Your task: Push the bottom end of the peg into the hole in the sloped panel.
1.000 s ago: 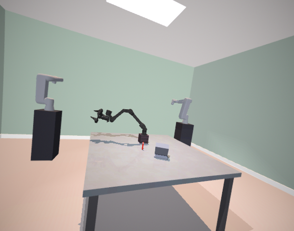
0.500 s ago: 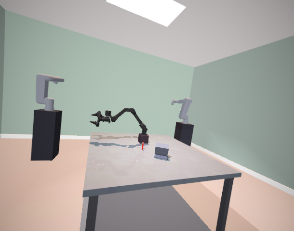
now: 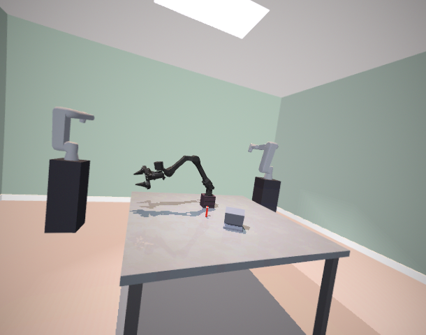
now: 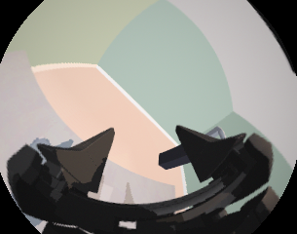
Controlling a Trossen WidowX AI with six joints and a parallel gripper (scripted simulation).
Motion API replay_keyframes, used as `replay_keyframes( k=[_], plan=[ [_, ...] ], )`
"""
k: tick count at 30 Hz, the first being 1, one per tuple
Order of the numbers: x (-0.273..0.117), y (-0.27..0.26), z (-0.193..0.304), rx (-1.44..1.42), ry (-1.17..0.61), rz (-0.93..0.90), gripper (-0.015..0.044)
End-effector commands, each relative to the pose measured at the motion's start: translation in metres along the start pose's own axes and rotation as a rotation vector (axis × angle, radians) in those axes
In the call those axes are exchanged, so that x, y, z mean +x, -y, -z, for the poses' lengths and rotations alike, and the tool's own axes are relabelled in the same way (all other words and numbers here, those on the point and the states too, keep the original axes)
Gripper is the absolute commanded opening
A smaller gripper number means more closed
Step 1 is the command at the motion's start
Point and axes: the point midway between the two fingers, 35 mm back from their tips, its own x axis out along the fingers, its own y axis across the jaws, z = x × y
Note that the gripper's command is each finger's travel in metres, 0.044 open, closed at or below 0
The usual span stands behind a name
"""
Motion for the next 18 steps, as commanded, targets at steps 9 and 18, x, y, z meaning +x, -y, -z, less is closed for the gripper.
replay_keyframes(
  k=[9, 18],
  plan=[
    [-0.036, -0.087, -0.037, 0.022, -0.033, -0.241, 0.044],
    [-0.072, -0.144, -0.056, 0.014, -0.068, -0.405, 0.044]
  ],
)
